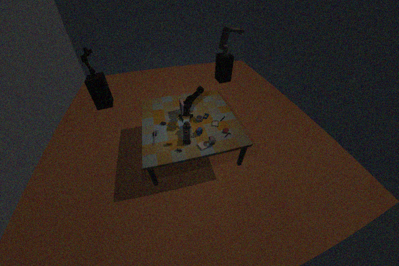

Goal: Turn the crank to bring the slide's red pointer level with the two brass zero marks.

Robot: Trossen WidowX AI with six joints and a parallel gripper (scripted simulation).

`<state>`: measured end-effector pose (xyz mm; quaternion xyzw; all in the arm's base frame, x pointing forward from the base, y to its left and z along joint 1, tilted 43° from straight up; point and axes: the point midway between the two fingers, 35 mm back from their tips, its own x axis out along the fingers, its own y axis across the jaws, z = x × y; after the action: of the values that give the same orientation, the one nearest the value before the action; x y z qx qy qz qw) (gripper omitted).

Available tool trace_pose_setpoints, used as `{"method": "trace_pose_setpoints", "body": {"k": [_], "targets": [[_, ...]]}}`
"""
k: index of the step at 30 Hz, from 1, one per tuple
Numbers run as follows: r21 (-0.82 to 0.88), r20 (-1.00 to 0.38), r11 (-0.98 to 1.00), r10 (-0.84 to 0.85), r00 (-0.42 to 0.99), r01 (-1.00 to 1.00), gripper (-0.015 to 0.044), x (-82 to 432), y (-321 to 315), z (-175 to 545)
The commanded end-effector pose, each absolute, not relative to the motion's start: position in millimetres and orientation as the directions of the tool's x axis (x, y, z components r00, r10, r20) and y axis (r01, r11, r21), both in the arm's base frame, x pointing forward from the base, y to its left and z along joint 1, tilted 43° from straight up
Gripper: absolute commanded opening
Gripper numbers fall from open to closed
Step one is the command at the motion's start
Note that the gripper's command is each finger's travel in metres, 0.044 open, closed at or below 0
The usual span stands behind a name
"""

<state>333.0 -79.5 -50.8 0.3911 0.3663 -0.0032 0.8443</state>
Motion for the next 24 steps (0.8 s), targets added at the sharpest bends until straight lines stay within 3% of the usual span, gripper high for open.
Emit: {"method": "trace_pose_setpoints", "body": {"k": [1, 24], "targets": [[0.657, -0.628, 0.691, 0.283, 0.724, 0.3, 0.044, 331, -73, -58], [0.658, -0.628, 0.69, 0.284, 0.724, 0.3, 0.044, 334, -48, -85]]}}
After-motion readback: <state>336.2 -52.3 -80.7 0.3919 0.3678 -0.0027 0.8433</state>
